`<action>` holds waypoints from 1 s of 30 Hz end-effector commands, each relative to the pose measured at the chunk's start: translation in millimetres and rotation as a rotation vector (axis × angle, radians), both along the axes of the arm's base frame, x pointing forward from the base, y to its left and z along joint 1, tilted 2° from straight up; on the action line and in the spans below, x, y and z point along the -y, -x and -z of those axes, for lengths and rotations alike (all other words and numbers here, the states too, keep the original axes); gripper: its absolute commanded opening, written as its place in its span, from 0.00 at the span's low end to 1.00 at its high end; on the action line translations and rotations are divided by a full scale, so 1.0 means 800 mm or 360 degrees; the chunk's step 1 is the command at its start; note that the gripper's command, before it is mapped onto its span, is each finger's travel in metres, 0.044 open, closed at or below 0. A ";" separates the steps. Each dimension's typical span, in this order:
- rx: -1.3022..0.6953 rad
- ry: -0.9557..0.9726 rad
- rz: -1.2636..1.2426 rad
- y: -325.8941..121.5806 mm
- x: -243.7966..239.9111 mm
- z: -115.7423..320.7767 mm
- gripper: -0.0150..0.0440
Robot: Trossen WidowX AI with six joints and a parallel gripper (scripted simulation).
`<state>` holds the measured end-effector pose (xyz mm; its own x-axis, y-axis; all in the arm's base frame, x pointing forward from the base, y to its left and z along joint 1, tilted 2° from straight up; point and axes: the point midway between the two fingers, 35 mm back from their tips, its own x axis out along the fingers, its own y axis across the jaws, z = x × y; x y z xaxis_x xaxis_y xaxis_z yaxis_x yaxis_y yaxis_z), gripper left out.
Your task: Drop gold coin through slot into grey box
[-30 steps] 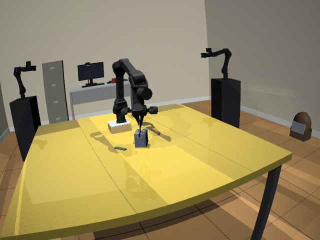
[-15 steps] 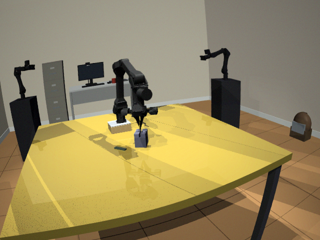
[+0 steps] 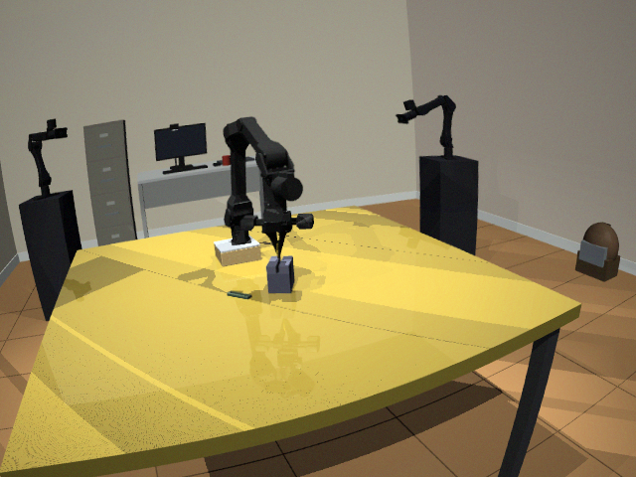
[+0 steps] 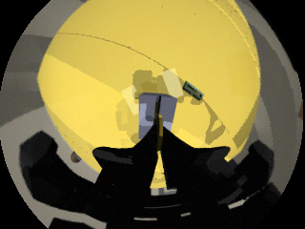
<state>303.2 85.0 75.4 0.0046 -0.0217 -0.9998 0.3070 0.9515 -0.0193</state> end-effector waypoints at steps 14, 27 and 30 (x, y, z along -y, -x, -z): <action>-0.0011 0.0003 -0.0007 0.001 0.000 0.007 0.25; -0.0011 0.0003 -0.0009 0.001 0.001 0.010 0.25; 0.0000 0.0000 -0.0001 0.000 0.000 0.006 0.30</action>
